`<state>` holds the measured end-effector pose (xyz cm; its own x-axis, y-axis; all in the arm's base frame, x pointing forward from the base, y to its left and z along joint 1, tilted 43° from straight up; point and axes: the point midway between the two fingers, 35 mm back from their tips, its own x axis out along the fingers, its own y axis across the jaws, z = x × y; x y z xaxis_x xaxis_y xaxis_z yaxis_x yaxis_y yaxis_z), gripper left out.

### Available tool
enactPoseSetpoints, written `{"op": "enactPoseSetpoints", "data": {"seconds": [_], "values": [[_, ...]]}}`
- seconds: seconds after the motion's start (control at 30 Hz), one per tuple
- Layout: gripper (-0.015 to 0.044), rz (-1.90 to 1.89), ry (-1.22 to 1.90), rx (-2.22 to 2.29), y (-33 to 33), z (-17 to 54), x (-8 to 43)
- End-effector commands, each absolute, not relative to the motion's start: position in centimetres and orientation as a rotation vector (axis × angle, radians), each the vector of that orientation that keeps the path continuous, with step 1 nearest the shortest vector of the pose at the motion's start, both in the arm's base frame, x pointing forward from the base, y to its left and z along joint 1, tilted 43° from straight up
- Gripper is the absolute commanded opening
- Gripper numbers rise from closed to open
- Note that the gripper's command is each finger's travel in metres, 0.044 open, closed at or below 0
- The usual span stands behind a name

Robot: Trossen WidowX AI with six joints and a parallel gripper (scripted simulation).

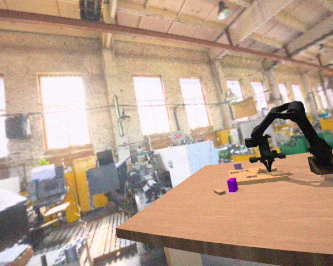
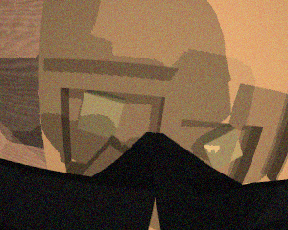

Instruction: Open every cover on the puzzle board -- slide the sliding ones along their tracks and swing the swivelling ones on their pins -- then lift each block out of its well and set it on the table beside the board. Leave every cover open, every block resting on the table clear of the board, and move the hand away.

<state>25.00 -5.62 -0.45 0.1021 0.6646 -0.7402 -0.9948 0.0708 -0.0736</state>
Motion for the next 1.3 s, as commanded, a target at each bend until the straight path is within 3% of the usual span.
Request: {"op": "enactPoseSetpoints", "data": {"seconds": [0.0,1.27], "values": [[0.0000,1.376,0.620,-0.682,-5.8,-0.7,24.4],[0.0000,1.376,0.623,-0.683,-8.0,-3.0,21.6]]}}
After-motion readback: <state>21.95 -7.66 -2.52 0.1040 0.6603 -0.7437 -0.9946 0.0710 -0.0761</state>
